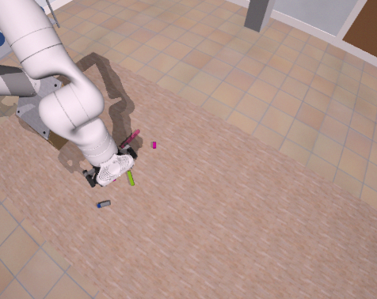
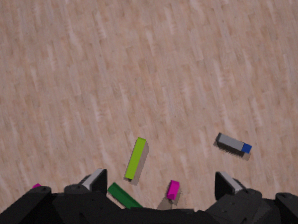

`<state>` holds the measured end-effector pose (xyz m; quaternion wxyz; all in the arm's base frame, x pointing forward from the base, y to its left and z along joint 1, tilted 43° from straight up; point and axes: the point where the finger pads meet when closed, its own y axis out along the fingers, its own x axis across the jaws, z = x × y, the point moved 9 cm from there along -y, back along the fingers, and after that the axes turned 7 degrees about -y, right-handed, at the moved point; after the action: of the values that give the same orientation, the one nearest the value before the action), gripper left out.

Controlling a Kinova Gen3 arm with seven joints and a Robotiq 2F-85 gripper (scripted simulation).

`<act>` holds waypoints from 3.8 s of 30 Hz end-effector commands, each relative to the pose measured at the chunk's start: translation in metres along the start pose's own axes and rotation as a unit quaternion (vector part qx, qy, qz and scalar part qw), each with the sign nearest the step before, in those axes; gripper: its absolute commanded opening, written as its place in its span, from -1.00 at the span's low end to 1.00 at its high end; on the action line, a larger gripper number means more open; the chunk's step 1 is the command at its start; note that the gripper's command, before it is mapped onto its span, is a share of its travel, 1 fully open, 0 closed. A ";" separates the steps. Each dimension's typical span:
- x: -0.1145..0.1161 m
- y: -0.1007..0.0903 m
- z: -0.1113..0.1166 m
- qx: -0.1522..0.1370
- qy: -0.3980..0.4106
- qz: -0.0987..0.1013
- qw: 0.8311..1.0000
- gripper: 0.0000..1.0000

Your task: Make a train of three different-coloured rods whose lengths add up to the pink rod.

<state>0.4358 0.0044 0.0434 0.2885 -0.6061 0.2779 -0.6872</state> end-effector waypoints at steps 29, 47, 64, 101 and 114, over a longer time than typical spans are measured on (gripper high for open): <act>-0.031 0.005 -0.002 0.008 0.150 0.003 0.989 -0.52; -0.031 0.005 -0.002 0.008 0.150 0.003 0.989 -0.52; -0.031 0.005 -0.002 0.008 0.150 0.003 0.989 -0.52; -0.032 0.044 0.000 0.008 0.150 0.003 0.989 -0.52; -0.032 0.055 0.000 0.008 0.151 0.003 0.989 -0.52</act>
<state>0.4393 -0.0091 -0.0156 0.2459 -0.4929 0.3154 -0.7727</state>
